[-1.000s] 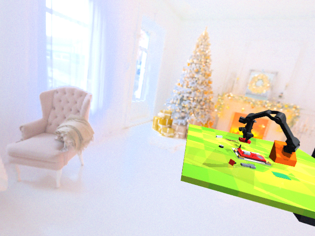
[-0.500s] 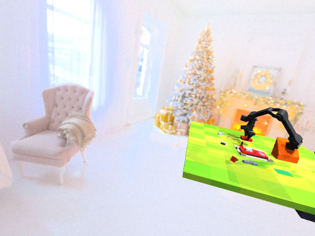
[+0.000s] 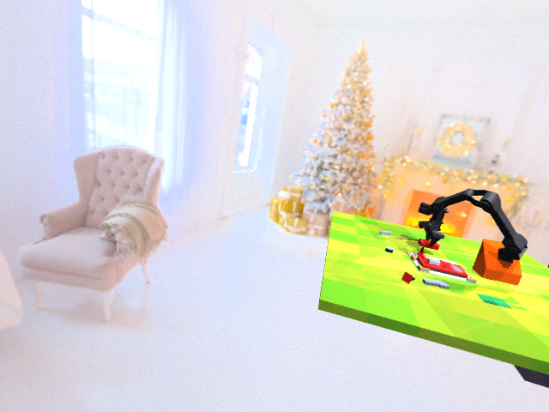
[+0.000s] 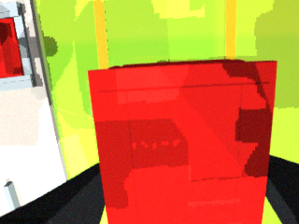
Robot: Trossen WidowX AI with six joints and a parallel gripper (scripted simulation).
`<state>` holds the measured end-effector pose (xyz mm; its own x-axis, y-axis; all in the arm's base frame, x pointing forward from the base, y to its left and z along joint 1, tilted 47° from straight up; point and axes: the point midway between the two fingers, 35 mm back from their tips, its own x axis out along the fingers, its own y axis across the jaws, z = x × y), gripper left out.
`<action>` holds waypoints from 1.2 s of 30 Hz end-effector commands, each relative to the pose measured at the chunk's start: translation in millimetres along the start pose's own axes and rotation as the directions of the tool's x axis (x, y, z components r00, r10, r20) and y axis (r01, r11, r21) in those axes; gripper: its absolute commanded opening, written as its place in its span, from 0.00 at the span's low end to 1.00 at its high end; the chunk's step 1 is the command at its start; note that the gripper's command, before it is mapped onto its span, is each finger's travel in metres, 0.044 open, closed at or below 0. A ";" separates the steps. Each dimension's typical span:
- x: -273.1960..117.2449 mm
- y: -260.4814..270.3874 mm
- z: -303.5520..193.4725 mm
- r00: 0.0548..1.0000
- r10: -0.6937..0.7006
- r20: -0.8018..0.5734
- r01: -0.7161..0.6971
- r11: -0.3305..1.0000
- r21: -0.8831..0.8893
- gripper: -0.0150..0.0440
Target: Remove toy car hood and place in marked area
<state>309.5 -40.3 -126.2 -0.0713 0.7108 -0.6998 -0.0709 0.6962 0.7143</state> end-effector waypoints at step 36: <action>25.9 2.2 -2.1 1.000 0.006 -0.001 -0.006 1.000 0.003 0.25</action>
<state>305.4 -22.4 -141.6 -0.0745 0.7132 -0.6970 -0.0699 0.6935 0.7171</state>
